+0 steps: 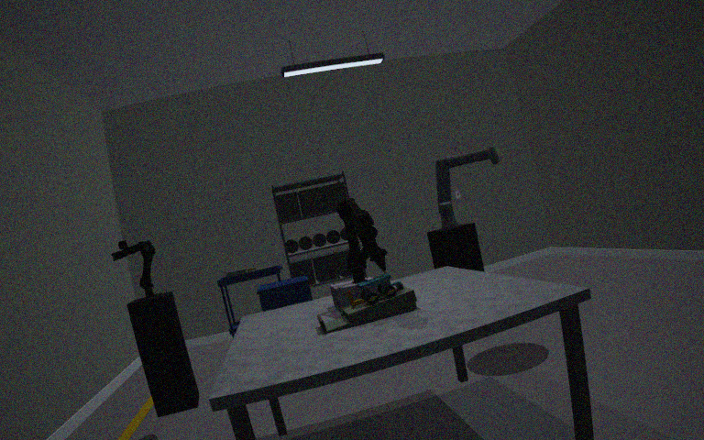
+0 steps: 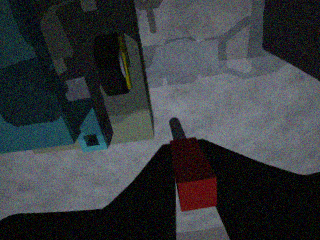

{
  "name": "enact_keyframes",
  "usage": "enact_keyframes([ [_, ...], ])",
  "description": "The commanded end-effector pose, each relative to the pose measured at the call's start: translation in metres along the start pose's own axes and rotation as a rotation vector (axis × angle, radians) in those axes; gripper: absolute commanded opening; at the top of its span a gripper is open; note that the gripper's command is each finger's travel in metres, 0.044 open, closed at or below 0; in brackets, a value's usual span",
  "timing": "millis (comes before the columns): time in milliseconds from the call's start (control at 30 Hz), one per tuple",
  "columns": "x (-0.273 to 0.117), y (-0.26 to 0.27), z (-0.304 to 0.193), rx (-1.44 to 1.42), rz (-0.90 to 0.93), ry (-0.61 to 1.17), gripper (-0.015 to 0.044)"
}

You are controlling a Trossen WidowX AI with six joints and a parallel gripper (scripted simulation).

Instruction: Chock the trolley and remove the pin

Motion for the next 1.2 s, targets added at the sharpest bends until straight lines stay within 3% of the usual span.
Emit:
enact_keyframes([
  [0, -0.001, 0.001, 0.017, -0.001, -0.012, 0.000, 0.0000],
  [1167, -0.017, 0.006, 0.145, -0.001, -0.012, -0.013, 0.0000],
])
Point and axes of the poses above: the point midway between the two fingers, 35 mm back from their tips, its own x axis out along the fingers, its own y axis across the jaws, z = x × y, the point moved 5 cm from there along -x, back along the fingers, and after that the axes turned 5 degrees about x, right-handed, at the moved point
